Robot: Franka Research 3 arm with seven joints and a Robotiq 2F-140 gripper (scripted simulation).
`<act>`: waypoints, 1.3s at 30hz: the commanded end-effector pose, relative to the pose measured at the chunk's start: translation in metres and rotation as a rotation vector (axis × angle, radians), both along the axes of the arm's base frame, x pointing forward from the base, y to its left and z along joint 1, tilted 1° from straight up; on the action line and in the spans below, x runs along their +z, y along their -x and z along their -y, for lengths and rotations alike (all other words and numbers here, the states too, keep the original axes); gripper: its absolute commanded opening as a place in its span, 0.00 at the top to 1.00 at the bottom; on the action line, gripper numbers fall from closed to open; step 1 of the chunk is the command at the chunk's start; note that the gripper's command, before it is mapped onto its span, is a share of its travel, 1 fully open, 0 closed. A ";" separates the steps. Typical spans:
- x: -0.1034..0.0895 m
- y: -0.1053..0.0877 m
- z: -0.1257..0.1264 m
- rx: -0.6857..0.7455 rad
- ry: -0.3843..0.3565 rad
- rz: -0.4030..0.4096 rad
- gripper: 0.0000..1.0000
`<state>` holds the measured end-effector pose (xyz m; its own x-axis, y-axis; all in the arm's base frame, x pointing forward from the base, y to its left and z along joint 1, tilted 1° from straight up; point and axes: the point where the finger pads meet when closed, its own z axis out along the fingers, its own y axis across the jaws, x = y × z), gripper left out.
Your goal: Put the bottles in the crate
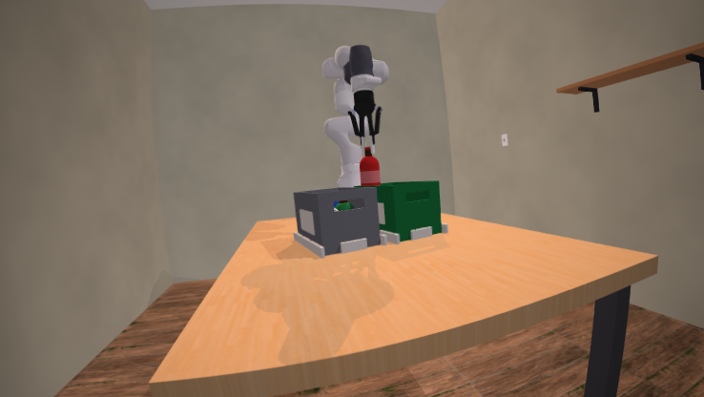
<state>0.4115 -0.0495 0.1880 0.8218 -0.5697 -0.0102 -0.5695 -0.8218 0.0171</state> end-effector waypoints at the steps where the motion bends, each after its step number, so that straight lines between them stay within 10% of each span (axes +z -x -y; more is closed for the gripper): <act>1: 0.000 -0.006 0.000 -0.006 0.002 0.019 1.00; 39: -0.034 -0.007 0.001 -0.006 0.002 0.019 1.00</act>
<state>0.4126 -0.0493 0.1530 0.8222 -0.5691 -0.0115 -0.5689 -0.8223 0.0165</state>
